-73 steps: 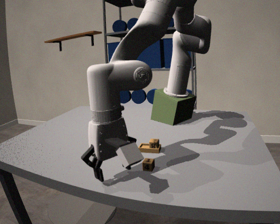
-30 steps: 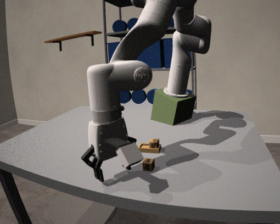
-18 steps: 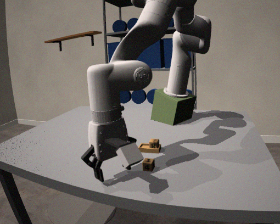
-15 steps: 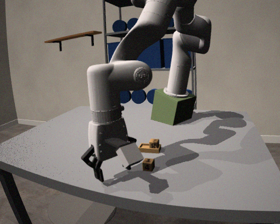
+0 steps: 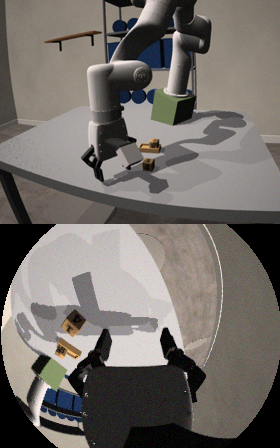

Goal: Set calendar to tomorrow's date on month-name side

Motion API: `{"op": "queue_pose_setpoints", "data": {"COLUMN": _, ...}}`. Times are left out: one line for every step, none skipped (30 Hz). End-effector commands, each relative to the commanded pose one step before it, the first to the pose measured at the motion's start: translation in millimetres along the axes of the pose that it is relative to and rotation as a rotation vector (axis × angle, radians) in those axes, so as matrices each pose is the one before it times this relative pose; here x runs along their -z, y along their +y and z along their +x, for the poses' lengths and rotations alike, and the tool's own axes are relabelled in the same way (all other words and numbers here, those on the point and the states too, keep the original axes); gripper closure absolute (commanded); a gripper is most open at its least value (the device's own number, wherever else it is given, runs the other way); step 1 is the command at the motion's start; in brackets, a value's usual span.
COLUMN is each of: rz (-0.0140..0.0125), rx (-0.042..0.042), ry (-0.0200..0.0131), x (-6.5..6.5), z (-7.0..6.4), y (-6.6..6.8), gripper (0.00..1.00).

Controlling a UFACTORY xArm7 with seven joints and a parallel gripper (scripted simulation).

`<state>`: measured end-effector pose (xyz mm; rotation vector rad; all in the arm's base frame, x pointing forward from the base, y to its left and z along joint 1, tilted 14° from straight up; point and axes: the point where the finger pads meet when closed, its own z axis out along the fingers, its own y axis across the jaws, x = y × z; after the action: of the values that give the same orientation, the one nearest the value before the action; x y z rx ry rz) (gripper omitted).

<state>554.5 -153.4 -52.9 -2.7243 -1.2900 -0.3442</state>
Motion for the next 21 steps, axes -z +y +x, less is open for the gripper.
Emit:
{"op": "queue_pose_setpoints", "data": {"rz": -0.00478, "rx": -0.00016, "ry": 0.00096, "x": 2.0, "z": 0.27, "y": 2.04, "gripper": 0.0}}
{"op": "queue_pose_setpoints", "data": {"rz": 0.0, "rx": 0.0, "ry": 0.0, "x": 0.0, "z": 0.0, "y": 0.0, "gripper": 0.0}}
{"op": "queue_pose_setpoints", "data": {"rz": 0.0, "rx": 0.0, "ry": 0.0, "x": 0.0, "z": 0.0, "y": 0.0, "gripper": 0.0}}
{"op": "queue_pose_setpoints", "data": {"rz": 0.0, "rx": 0.0, "ry": 0.0, "x": 0.0, "z": 0.0, "y": 0.0, "gripper": 0.0}}
{"op": "queue_pose_setpoints", "data": {"rz": 0.0, "rx": 0.0, "ry": 0.0, "x": 0.0, "z": 0.0, "y": 0.0, "gripper": 0.0}}
{"op": "queue_pose_setpoints", "data": {"rz": 0.0, "rx": 0.0, "ry": 0.0, "x": 0.0, "z": 0.0, "y": 0.0, "gripper": 0.0}}
{"op": "queue_pose_setpoints", "data": {"rz": 0.0, "rx": 0.0, "ry": 0.0, "x": 0.0, "z": 0.0, "y": 0.0, "gripper": 0.0}}
{"op": "queue_pose_setpoints", "data": {"rz": 0.0, "rx": 0.0, "ry": 0.0, "x": 0.04, "z": 0.0, "y": 0.0, "gripper": 0.0}}
{"op": "queue_pose_setpoints", "data": {"rz": 0.0, "rx": 0.0, "ry": 0.0, "x": 0.25, "z": 0.0, "y": 0.0, "gripper": 0.0}}
{"op": "queue_pose_setpoints", "data": {"rz": 0.0, "rx": 0.0, "ry": 0.0, "x": 0.63, "z": 0.0, "y": 0.0, "gripper": 0.0}}
{"op": "queue_pose_setpoints", "data": {"rz": 0.0, "rx": 0.0, "ry": 0.0, "x": 1.12, "z": 0.0, "y": 0.0, "gripper": 0.0}}
{"op": "queue_pose_setpoints", "data": {"rz": 0.0, "rx": 0.0, "ry": 0.0, "x": 1.67, "z": 0.0, "y": 0.0, "gripper": 0.0}}
{"op": "queue_pose_setpoints", "data": {"rz": 0.0, "rx": 0.0, "ry": 0.0, "x": 2.25, "z": 0.0, "y": 0.0, "gripper": 0.0}}
{"op": "queue_pose_setpoints", "data": {"rz": 0.0, "rx": 0.0, "ry": 0.0, "x": 0.0, "z": 0.0, "y": 0.0, "gripper": 0.0}}
{"op": "queue_pose_setpoints", "data": {"rz": 0.0, "rx": 0.0, "ry": 0.0, "x": 0.0, "z": 0.0, "y": 0.0, "gripper": 0.0}}
{"op": "queue_pose_setpoints", "data": {"rz": 0.0, "rx": 0.0, "ry": 0.0, "x": 2.82, "z": 0.0, "y": 0.0, "gripper": 0.0}}
{"op": "queue_pose_setpoints", "data": {"rz": 0.0, "rx": 0.0, "ry": 0.0, "x": 3.36, "z": 0.0, "y": 0.0, "gripper": 0.0}}
{"op": "queue_pose_setpoints", "data": {"rz": 0.0, "rx": 0.0, "ry": 0.0, "x": 3.82, "z": 0.0, "y": 0.0, "gripper": 0.0}}
{"op": "queue_pose_setpoints", "data": {"rz": 0.0, "rx": 0.0, "ry": 0.0, "x": 4.2, "z": 0.0, "y": 0.0, "gripper": 0.0}}
{"op": "queue_pose_setpoints", "data": {"rz": 0.0, "rx": 0.0, "ry": 0.0, "x": 4.48, "z": 0.0, "y": 0.0, "gripper": 0.0}}
{"op": "queue_pose_setpoints", "data": {"rz": 0.0, "rx": 0.0, "ry": 0.0, "x": 4.64, "z": 0.0, "y": 0.0, "gripper": 0.0}}
